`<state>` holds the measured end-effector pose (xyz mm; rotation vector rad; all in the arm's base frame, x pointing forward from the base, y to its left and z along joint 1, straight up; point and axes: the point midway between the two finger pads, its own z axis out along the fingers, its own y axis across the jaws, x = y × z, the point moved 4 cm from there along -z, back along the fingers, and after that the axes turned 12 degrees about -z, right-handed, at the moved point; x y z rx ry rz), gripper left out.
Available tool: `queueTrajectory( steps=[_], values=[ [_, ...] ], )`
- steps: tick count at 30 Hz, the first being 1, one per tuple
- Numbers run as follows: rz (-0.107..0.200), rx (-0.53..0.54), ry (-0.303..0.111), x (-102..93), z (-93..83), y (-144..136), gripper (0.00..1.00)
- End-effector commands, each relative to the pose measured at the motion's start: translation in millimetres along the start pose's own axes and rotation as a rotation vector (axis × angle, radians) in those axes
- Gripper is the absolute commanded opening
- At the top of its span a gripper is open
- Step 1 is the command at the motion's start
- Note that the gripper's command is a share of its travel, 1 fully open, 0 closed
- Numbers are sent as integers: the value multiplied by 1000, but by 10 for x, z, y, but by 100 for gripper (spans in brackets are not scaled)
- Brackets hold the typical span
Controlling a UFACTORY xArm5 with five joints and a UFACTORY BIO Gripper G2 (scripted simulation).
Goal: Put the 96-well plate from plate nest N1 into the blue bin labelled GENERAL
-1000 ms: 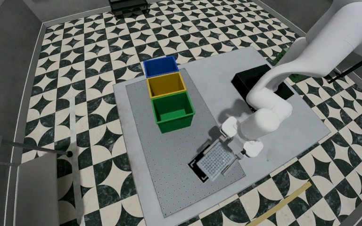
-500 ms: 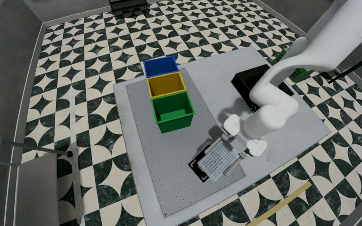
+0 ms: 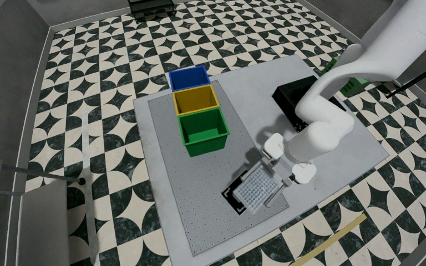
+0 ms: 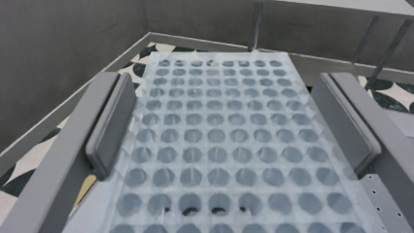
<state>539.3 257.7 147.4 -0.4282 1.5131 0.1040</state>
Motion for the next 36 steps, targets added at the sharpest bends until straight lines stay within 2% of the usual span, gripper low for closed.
queueTrajectory(
  steps=[1,3,16,36],
  values=[
    [1,1,-4,-19,9,-3,0],
    [1,1,-4,-19,9,-3,0],
    [1,423,86,41,-59,-248,0],
    [1,423,86,166,-196,-785,0]
  ],
)
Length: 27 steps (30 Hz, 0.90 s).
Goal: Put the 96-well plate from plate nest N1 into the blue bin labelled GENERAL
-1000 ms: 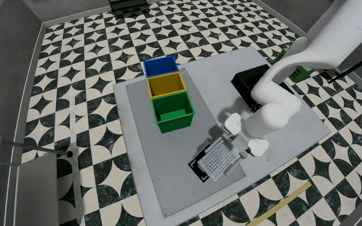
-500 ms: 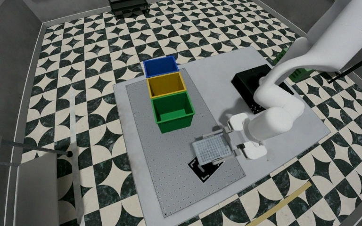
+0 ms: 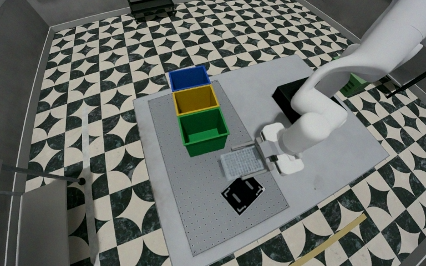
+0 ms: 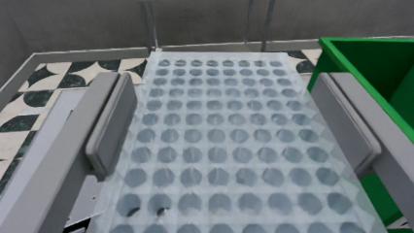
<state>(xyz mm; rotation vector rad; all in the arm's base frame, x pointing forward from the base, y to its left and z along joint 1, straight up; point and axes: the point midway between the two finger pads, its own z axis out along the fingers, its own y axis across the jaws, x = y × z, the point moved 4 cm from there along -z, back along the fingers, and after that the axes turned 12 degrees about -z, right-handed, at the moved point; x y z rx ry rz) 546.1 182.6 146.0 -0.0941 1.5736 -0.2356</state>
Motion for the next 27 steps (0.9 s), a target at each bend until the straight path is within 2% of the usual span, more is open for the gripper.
queueTrajectory(
  steps=[1,27],
  values=[
    [2,0,-4,-1,22,-70,0],
    [1,0,-4,177,171,-837,0]
  ],
)
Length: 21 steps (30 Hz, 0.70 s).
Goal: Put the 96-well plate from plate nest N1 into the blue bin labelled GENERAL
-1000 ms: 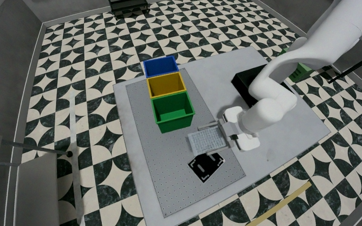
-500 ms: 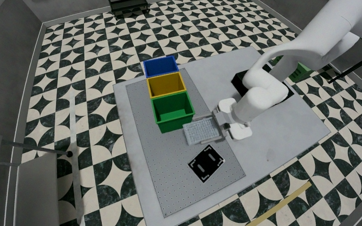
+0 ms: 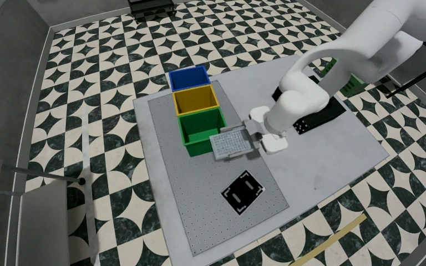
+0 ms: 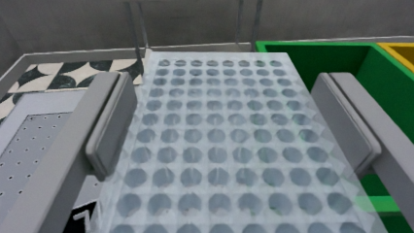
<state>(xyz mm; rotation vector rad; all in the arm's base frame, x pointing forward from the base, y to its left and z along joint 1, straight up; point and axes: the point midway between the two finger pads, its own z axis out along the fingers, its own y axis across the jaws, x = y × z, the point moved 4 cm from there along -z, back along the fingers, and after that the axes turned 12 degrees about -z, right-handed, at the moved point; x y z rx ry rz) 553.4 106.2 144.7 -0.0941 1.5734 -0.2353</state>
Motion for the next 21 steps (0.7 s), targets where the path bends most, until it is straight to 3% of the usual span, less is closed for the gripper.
queueTrajectory(
  steps=[1,21],
  values=[
    [1,0,-4,15,35,-135,0],
    [1,0,-4,148,147,-710,0]
  ],
)
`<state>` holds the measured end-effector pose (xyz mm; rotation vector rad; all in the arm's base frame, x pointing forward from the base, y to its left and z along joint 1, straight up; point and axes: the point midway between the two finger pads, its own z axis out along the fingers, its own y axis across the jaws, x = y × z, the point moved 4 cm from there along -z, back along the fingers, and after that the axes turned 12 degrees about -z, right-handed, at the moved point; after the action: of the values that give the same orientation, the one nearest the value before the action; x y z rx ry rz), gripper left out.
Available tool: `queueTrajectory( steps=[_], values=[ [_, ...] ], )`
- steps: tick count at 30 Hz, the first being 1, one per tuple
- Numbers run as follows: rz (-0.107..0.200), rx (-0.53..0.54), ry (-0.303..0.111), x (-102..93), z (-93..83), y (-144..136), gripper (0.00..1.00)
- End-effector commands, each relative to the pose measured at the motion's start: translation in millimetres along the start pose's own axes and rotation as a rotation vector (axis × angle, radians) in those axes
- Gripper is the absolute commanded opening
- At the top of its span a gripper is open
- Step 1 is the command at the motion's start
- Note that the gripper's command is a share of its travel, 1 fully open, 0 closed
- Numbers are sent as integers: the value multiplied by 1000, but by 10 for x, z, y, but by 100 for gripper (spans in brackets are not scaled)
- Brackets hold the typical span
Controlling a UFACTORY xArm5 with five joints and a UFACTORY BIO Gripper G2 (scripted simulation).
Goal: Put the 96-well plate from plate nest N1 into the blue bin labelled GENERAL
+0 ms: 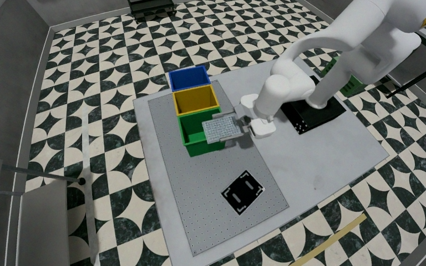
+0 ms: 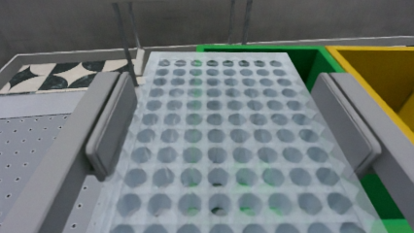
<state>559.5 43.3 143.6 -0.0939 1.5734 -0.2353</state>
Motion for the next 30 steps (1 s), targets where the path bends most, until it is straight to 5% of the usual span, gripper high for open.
queueTrajectory(
  steps=[1,30],
  values=[
    [1,0,-4,15,37,-137,0],
    [0,0,-4,200,192,-936,0]
  ],
)
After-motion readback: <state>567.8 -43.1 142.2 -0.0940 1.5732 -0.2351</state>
